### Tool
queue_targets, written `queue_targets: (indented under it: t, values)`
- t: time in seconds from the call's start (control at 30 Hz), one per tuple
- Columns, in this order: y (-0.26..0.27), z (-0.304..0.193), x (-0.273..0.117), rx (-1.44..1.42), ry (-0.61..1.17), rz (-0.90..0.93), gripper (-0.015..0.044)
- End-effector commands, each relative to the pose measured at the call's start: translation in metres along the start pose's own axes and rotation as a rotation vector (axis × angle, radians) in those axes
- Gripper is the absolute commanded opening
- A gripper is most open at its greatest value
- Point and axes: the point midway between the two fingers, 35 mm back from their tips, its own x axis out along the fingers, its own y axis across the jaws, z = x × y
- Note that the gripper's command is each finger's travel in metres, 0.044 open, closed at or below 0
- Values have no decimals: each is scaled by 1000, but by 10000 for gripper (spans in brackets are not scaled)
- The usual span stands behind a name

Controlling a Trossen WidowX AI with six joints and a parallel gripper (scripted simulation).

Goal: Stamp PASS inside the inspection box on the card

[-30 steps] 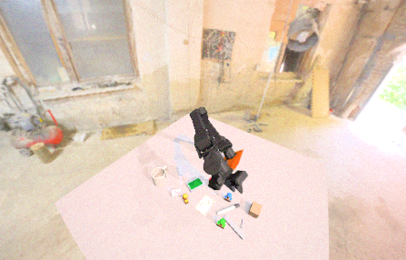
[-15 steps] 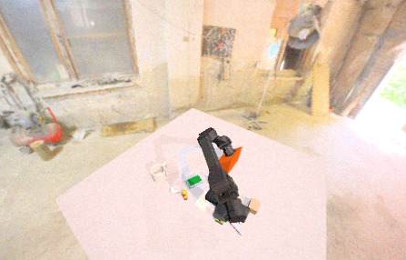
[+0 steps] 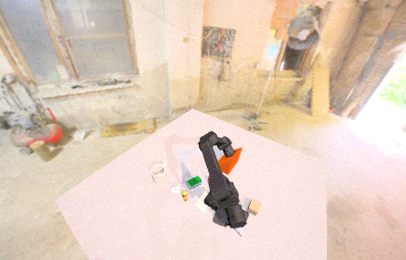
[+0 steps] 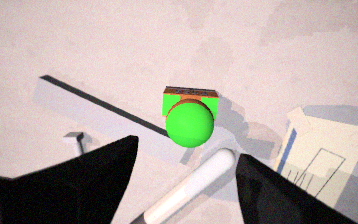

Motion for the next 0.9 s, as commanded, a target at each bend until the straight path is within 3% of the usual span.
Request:
queue_targets:
  t: [0.0, 0.87]
  values:
    - [0, 0, 9, -9, 0, -7, 227]
    - [-1, 1, 52, -8, 0, -9, 227]
